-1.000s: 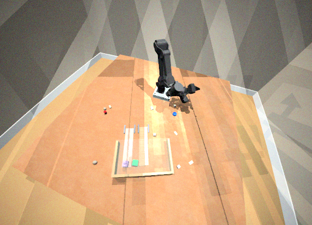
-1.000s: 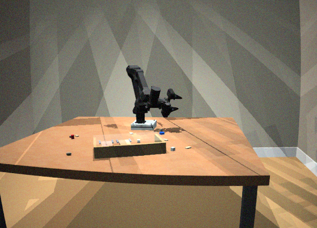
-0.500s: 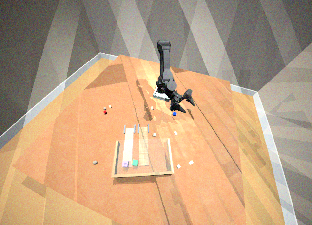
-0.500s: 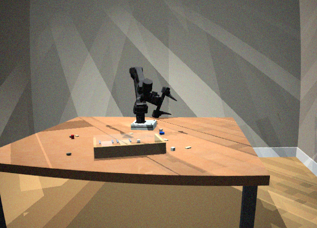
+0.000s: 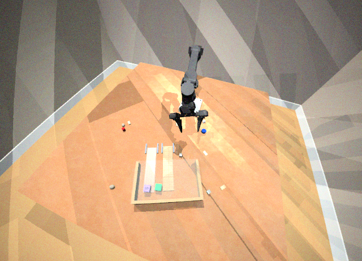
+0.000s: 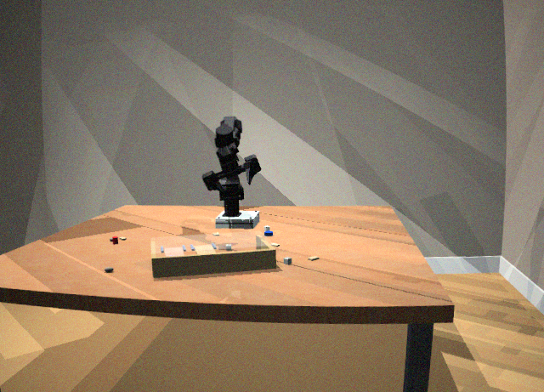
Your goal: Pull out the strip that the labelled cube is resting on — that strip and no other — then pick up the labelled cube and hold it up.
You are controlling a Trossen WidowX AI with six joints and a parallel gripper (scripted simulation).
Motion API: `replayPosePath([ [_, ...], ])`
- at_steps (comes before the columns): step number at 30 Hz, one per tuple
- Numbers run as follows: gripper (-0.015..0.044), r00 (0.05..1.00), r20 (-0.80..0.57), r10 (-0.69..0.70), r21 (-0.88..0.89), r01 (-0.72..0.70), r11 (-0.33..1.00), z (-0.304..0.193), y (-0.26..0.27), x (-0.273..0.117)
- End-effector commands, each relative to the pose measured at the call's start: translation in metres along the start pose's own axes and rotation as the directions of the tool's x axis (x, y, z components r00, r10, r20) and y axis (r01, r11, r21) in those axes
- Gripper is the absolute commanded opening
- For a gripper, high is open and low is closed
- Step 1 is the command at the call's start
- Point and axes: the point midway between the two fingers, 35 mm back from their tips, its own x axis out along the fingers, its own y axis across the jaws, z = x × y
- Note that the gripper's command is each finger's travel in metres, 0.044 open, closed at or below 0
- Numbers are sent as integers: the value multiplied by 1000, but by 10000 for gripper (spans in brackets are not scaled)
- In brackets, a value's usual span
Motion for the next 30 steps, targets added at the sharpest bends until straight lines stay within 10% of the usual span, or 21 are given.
replayPosePath([
  [1, 400, 951, 63, -301, -201, 308, 930, 29, -54, -30],
  [20, 400, 951, 63, -301, -201, 308, 930, 29, -54, -30],
  [30, 138, 888, -225, -402, -334, 317, 888, 61, -92, 6],
])
